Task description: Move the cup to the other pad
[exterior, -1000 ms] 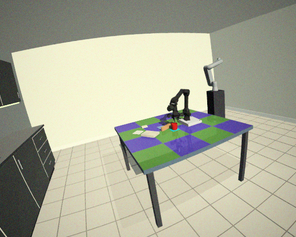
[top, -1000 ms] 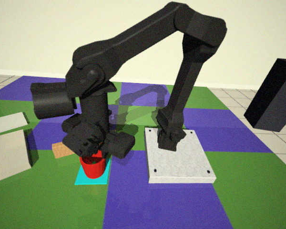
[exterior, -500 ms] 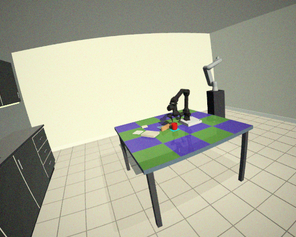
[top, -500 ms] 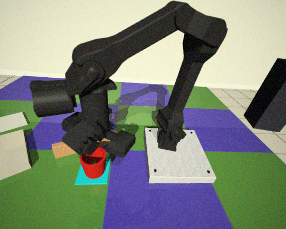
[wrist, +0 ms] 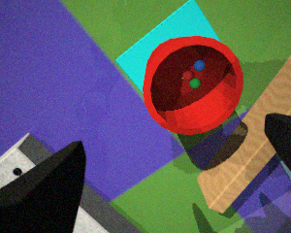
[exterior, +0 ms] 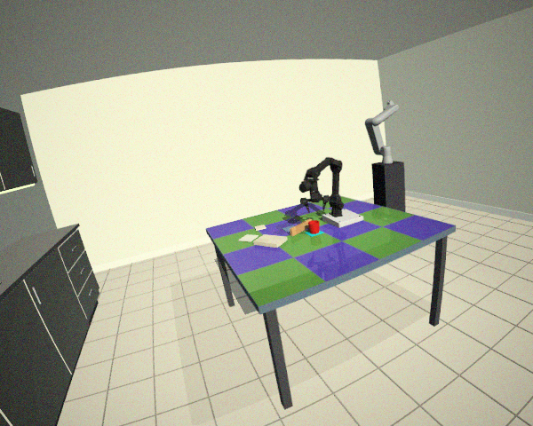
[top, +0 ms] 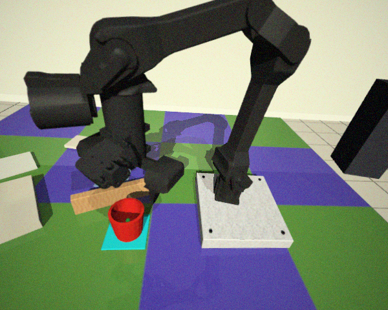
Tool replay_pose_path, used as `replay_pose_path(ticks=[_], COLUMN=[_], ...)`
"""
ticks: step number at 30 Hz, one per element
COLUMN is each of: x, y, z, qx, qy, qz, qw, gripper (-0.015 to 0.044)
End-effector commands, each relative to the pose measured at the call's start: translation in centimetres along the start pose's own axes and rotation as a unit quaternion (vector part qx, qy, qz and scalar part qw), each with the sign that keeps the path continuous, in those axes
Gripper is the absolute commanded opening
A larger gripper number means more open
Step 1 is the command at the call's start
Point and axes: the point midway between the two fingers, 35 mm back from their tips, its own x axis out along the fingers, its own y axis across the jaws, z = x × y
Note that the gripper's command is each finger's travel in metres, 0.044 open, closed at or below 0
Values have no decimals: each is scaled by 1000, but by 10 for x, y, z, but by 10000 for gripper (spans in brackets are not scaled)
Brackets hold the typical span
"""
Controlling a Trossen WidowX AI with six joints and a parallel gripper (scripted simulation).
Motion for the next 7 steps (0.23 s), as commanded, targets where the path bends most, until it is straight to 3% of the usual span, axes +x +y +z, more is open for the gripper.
replay_pose_path(ticks=[1,7], x=[-14,-13], y=[0,-1], z=[0,0], qx=[-4,-1], qy=[-3,-2], qz=[-1,-2], qw=[1000,1000], gripper=[440,440])
